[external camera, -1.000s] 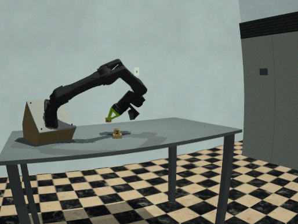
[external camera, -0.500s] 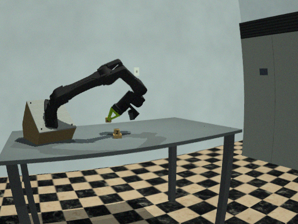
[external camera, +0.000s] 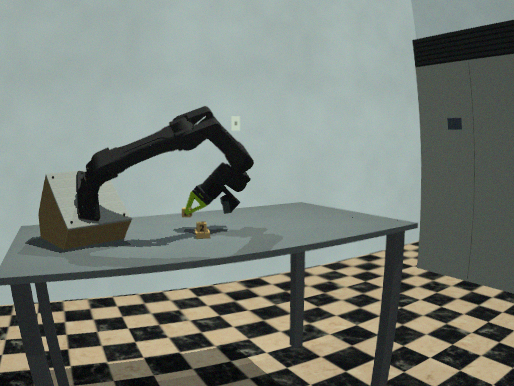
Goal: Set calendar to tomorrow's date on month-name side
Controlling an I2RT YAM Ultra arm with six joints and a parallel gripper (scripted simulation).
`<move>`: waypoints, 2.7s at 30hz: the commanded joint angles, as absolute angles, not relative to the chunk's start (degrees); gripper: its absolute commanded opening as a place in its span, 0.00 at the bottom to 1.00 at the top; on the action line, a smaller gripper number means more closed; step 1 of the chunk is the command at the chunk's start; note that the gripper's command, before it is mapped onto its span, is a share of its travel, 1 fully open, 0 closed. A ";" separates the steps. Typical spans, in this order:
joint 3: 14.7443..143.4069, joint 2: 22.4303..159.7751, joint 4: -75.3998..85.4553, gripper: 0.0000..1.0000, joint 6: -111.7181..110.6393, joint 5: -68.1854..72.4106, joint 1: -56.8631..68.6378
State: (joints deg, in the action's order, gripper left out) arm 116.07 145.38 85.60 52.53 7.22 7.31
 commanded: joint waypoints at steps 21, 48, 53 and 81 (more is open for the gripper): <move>118.00 148.67 82.25 0.26 49.41 8.12 6.17; 118.39 147.63 82.37 0.26 48.87 8.22 5.59; 118.39 147.63 82.37 0.26 48.87 8.22 5.59; 118.39 147.63 82.37 0.26 48.87 8.22 5.59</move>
